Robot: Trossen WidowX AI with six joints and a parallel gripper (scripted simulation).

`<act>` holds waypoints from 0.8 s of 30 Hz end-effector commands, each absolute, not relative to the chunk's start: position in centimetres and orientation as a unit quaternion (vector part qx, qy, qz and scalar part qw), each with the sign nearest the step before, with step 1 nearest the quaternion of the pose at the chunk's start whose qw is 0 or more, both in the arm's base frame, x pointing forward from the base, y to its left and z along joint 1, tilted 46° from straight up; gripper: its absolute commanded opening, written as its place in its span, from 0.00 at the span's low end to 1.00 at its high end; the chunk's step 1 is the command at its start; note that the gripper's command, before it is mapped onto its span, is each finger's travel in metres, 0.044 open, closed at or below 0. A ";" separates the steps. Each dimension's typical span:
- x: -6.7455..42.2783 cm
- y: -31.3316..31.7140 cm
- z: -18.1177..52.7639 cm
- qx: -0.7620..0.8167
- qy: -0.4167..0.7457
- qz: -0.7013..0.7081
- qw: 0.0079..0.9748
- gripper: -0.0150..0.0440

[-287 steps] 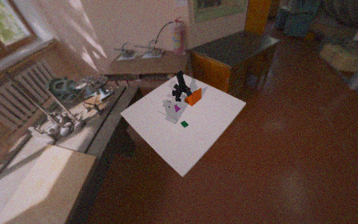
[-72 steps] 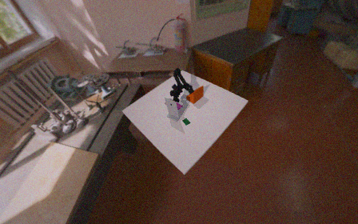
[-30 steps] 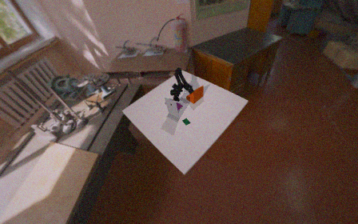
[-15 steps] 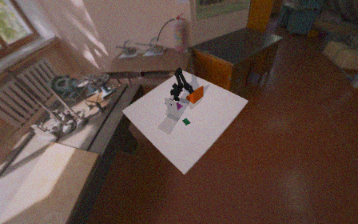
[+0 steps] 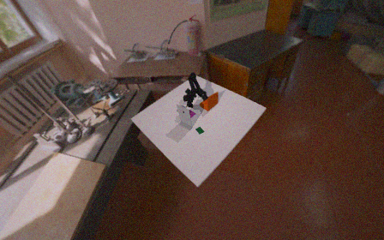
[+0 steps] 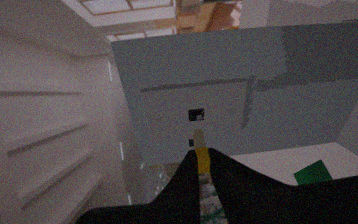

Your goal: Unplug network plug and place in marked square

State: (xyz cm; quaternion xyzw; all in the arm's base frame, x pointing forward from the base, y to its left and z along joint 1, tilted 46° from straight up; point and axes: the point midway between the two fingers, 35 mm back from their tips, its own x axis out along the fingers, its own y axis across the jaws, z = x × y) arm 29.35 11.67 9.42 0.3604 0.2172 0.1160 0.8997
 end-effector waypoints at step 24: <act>27.4 15.1 11.3 0.370 0.222 0.086 0.898 0.25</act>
